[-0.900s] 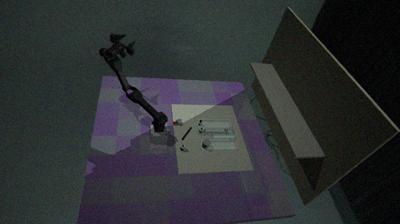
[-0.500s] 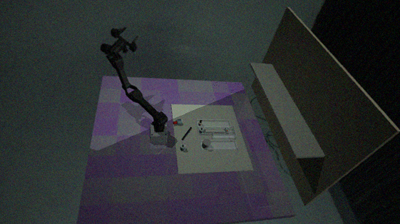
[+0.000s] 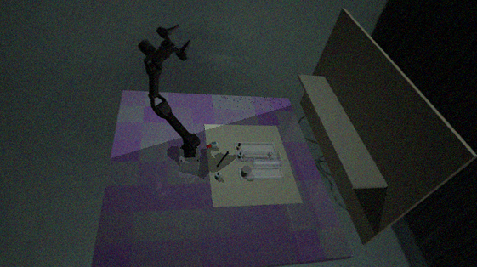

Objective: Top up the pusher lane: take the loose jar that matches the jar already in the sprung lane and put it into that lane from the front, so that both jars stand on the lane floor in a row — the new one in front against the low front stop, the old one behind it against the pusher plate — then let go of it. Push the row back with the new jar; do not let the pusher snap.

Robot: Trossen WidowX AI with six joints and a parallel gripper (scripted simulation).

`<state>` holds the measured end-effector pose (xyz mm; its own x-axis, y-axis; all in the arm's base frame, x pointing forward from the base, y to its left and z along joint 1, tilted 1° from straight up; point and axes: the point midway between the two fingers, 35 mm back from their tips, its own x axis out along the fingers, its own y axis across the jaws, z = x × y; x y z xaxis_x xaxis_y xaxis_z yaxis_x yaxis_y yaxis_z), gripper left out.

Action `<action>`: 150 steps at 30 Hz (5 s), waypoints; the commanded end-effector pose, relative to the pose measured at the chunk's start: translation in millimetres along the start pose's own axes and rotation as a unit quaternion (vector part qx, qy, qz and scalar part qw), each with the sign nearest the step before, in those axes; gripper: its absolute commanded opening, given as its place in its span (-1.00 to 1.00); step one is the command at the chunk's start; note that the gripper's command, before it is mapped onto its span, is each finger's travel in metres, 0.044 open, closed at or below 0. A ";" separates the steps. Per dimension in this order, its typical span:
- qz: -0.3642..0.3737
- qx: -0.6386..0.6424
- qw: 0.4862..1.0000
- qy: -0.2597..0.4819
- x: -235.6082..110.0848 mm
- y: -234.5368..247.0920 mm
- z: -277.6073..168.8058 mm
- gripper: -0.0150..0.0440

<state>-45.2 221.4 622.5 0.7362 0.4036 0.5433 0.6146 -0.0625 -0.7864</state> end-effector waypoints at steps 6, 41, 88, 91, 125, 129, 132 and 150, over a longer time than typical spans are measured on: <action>0.039 0.171 0.976 0.130 24.7 60.9 -138.8 1.00; 0.408 0.512 0.416 0.631 -176.4 533.4 -308.0 1.00; 0.553 0.447 0.159 0.685 -333.8 645.8 -205.0 1.00; 0.553 0.447 0.159 0.685 -336.6 649.5 -203.4 1.00; 0.553 0.448 0.159 0.685 -301.5 615.9 -221.9 -0.49; 0.553 0.448 0.159 0.685 -286.0 596.0 -227.0 -0.49; 0.553 0.448 0.159 0.685 -275.7 580.8 -229.2 -0.49; 0.565 0.449 0.164 0.673 -239.8 607.4 -211.8 -0.49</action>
<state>199.8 -114.8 80.5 0.0026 -0.0111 -0.9999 0.0244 0.9996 -0.0111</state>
